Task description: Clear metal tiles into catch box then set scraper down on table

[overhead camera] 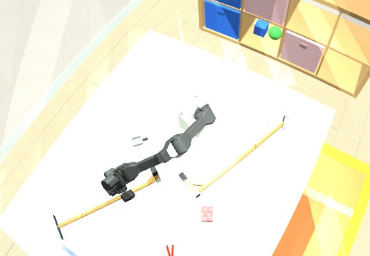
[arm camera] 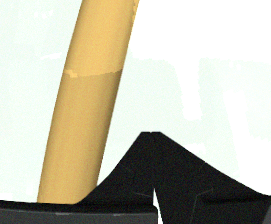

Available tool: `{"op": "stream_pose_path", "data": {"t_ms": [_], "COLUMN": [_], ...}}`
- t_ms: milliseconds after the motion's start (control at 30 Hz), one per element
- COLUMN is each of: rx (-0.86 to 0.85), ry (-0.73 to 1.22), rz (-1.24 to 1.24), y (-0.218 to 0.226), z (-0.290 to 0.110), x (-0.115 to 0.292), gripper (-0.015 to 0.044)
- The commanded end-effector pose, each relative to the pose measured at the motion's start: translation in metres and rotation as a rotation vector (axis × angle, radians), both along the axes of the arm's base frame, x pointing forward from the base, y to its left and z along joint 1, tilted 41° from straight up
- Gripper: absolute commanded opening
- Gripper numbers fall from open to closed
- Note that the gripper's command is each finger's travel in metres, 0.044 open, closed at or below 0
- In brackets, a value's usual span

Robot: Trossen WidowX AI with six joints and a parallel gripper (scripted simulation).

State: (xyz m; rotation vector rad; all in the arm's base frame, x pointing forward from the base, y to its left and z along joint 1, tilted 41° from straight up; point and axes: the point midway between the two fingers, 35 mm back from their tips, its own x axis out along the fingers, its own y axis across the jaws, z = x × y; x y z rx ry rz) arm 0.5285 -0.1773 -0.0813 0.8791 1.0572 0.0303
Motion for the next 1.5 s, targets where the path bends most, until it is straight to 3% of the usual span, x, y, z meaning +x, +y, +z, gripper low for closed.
{"op": "stream_pose_path", "data": {"t_ms": [0, 1467], "rx": [-0.008, -0.006], "ry": [-0.006, -0.008], "rz": [-0.009, -0.008], "y": [-0.002, 0.024], "z": [0.006, 0.031], "x": [0.005, 0.029], "gripper": [0.0, 0.0]}}
